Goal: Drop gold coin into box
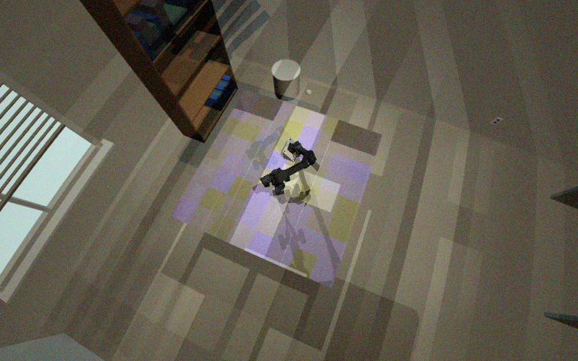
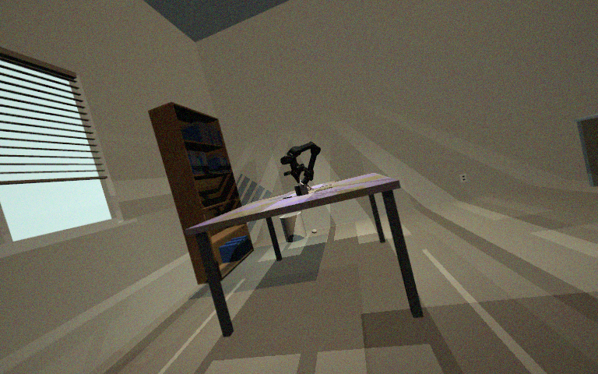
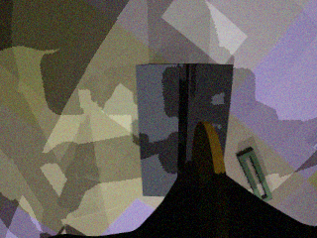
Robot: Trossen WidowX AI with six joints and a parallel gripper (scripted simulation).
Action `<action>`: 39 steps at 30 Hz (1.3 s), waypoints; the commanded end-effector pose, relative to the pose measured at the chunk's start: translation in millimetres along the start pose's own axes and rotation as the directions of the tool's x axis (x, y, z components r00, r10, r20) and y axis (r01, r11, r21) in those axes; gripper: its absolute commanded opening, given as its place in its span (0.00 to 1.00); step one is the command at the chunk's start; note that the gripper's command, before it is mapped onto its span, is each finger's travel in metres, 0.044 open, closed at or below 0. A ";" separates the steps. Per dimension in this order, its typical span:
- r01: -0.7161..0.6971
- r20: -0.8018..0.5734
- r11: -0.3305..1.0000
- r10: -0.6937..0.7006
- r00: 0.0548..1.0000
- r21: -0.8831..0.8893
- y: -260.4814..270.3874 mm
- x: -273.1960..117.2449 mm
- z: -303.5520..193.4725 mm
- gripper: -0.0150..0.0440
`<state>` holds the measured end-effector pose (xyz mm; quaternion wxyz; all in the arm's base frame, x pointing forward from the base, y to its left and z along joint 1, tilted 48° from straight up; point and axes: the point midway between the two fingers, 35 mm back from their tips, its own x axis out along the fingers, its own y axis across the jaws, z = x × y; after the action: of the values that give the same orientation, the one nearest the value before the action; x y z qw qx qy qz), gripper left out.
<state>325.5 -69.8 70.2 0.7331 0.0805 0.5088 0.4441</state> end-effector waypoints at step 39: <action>0.004 -0.001 1.000 -0.004 1.000 0.004 5.3 3.2 3.6 0.25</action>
<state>324.5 -64.1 74.1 0.7327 0.0794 0.5110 0.4425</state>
